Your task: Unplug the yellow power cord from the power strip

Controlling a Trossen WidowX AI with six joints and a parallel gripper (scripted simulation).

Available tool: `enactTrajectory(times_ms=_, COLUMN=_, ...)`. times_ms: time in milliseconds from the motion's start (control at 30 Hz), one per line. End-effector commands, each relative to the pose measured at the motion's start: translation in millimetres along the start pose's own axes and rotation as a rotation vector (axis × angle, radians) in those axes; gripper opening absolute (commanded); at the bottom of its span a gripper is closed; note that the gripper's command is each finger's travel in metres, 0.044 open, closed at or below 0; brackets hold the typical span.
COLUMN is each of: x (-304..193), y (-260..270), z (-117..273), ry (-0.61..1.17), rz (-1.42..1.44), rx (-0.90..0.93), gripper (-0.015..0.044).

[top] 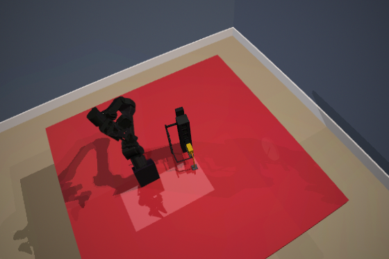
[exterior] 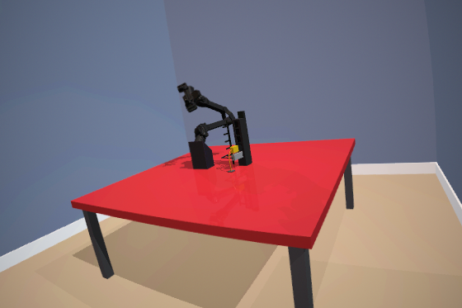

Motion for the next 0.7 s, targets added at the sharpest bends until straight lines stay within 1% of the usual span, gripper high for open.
enactTrajectory(times_ms=0, x=0.4, y=0.2, z=-1.6, ry=-0.003, rz=-0.015, rx=0.010, gripper=0.0374)
enactTrajectory(times_ms=67, x=3.6, y=2.4, z=-14.3, ry=-0.023, rz=-0.136, rx=0.090, gripper=0.0321)
enactTrajectory(times_ms=133, x=9.9, y=7.9, z=-34.2, ry=-0.031, rz=-0.314, rx=0.221, gripper=0.0269)
enactTrajectory(times_ms=267, x=26.4, y=27.3, z=-73.7, ry=0.037, rz=-0.643, rx=0.491, gripper=0.0164)
enactTrajectory(times_ms=400, x=46.7, y=58.0, z=-108.3, ry=0.187, rz=-0.861, rx=0.714, gripper=0.0160)
enactTrajectory(times_ms=533, x=60.2, y=81.8, z=-126.2, ry=0.319, rz=-0.969, rx=0.831, gripper=0.0160)
enactTrajectory(times_ms=633, x=72.2, y=106.1, z=-140.0, ry=0.493, rz=-1.083, rx=0.929, gripper=0.0160)
enactTrajectory(times_ms=667, x=76.8, y=113.7, z=-142.9, ry=0.517, rz=-1.078, rx=0.948, gripper=0.0160)
Point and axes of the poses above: the point midway between the two fingers, 35 mm back from their tips, its own z axis back along the fingers, its own y axis across the jaws, x = y × z, the point moved 8 cm from there along z, back along the fingers, and after that the axes turned 4 degrees about -z, right-handed, at the moved point
